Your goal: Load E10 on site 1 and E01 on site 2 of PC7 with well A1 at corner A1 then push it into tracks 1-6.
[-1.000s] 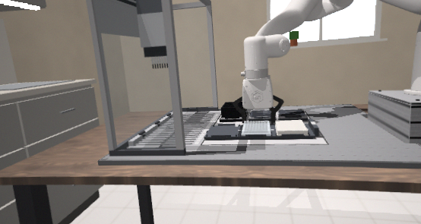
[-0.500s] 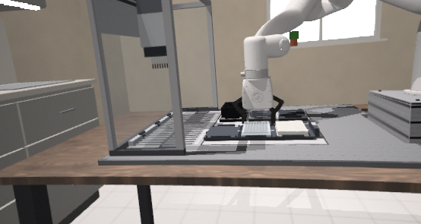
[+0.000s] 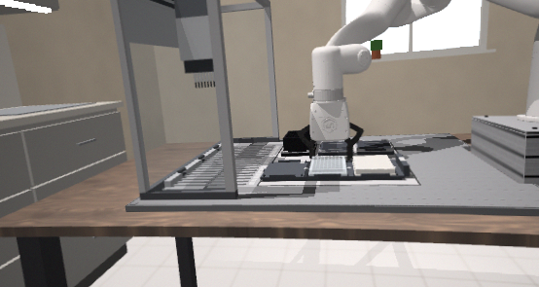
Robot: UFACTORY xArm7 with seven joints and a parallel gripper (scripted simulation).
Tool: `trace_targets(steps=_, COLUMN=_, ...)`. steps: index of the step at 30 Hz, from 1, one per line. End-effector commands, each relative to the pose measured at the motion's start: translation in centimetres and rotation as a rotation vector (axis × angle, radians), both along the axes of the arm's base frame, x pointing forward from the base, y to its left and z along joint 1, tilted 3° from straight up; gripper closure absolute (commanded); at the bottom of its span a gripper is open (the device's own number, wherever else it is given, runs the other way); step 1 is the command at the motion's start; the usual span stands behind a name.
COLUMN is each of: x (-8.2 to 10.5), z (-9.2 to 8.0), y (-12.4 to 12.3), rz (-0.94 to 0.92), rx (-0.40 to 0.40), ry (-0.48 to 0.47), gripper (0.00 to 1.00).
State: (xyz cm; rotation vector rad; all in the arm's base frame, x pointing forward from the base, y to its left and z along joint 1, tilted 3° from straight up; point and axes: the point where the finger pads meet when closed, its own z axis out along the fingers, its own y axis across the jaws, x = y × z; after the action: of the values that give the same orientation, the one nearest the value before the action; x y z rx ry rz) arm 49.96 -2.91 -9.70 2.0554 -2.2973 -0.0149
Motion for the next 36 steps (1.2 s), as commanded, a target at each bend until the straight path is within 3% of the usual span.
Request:
trace_targets(steps=1, x=0.2, z=0.1, y=0.3, rz=0.001, rx=0.0, ry=-0.004, gripper=0.0)
trace_targets(steps=36, x=0.3, z=0.1, y=1.8, rz=0.001, rx=0.001, ry=-0.004, gripper=0.0)
